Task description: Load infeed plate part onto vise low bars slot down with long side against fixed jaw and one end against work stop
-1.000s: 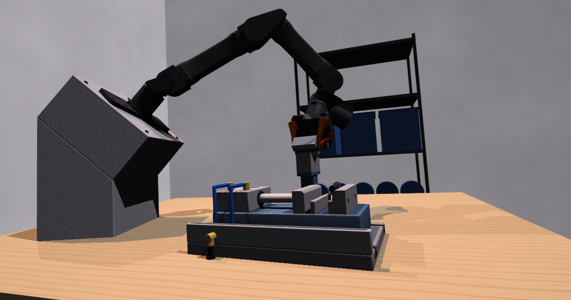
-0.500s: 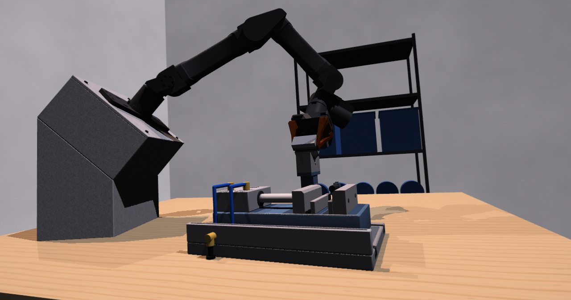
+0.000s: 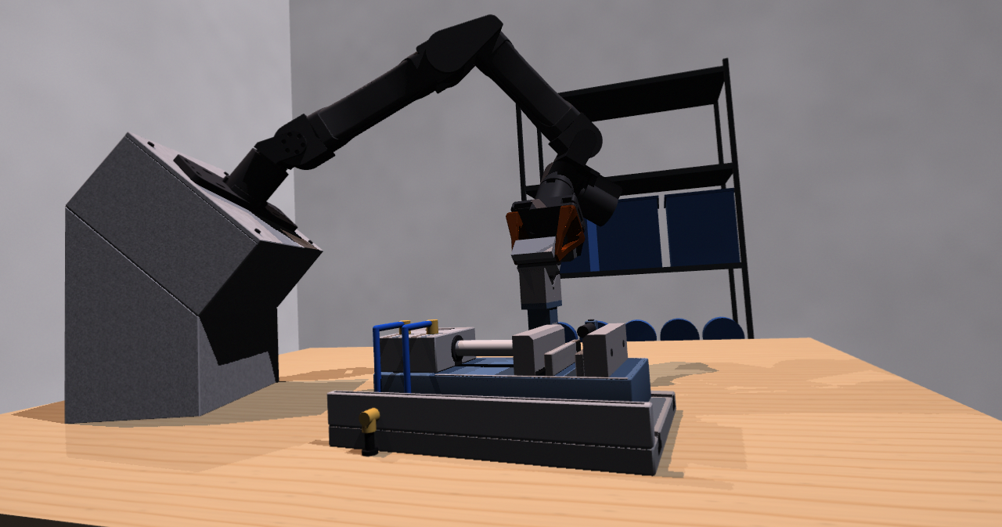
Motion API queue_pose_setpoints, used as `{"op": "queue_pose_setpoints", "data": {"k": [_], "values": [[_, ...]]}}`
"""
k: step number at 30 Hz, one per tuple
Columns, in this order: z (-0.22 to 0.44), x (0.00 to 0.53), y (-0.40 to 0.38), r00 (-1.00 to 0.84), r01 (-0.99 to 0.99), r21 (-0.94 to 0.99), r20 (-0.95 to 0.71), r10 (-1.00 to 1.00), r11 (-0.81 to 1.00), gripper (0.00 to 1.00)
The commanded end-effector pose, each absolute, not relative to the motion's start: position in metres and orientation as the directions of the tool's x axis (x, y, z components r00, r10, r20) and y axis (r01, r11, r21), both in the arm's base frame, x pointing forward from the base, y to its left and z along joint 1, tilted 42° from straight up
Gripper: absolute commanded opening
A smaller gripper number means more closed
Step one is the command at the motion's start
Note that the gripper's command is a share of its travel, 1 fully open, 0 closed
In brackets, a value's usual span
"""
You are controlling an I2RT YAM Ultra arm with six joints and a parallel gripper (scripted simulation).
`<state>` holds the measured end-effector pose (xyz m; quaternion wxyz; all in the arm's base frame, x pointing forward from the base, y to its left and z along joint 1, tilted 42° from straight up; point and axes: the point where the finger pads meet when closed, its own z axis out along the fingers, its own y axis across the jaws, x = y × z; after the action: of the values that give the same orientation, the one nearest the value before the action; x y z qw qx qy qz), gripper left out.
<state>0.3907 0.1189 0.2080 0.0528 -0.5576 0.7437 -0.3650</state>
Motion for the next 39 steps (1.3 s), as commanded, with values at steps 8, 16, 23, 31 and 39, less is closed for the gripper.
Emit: {"op": "queue_pose_setpoints", "data": {"k": [8,16,23,31,39], "values": [[0.2248,0.3808,0.1156,-0.376,-0.779,-0.618,0.323,-0.869,0.107,0.00],[0.2248,0.3808,0.1156,-0.376,-0.779,-0.618,0.323,-0.869,0.107,0.00],[0.2246,0.3808,0.1155,-0.376,-0.779,-0.618,0.323,-0.868,0.107,0.00],[0.2203,0.3793,0.1143,-0.368,-0.788,-0.608,0.335,-0.867,0.099,0.00],[0.2228,0.3847,0.1180,-0.365,-0.777,-0.620,0.302,-0.880,0.110,0.00]]}}
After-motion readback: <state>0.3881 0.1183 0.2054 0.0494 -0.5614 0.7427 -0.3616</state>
